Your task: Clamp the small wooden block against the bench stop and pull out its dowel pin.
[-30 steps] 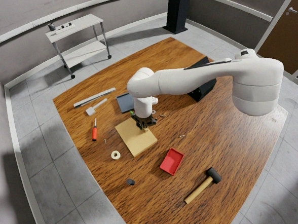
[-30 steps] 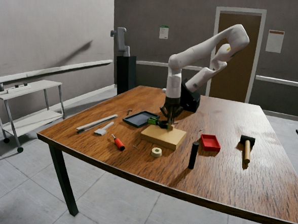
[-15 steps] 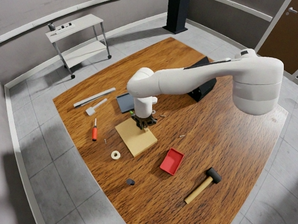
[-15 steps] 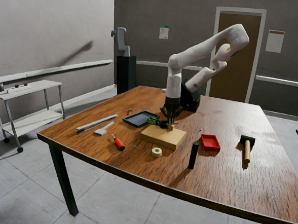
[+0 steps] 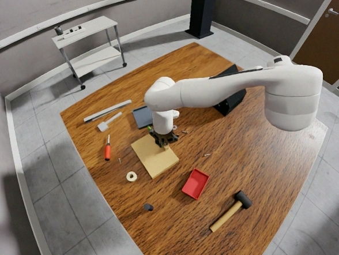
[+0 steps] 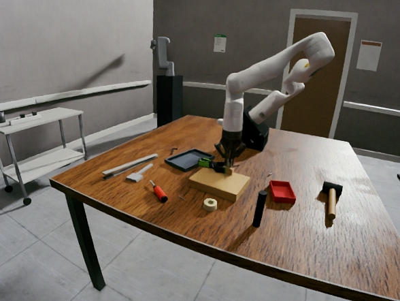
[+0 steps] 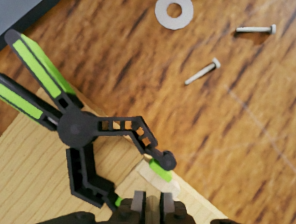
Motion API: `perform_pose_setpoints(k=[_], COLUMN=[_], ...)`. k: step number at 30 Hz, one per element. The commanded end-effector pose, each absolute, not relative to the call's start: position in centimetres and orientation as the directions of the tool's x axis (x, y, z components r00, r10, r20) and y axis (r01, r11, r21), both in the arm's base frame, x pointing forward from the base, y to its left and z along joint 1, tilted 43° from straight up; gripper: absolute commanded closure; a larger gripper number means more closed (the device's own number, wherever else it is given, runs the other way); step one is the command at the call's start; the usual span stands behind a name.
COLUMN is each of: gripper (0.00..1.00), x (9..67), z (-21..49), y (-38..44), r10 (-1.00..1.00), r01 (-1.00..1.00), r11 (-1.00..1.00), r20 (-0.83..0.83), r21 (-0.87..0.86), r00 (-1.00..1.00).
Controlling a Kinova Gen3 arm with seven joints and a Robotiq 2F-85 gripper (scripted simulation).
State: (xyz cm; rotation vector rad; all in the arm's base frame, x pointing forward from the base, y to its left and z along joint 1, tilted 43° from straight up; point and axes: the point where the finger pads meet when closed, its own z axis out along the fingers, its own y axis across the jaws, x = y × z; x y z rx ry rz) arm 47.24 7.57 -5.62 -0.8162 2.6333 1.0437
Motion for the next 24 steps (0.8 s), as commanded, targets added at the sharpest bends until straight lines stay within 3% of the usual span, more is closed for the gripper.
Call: perform_pose_setpoints(k=[1,24], gripper=[0.9,0.9], x=[47.32,47.32], z=[-5.52,-5.5], y=[7.43,7.42], r10=[-0.417,-0.363], r01=[-0.553,-0.479], r11=[0.604,0.638], r20=[-0.364,-0.313], r21=[0.574,0.604], r00=[-0.833,-0.878])
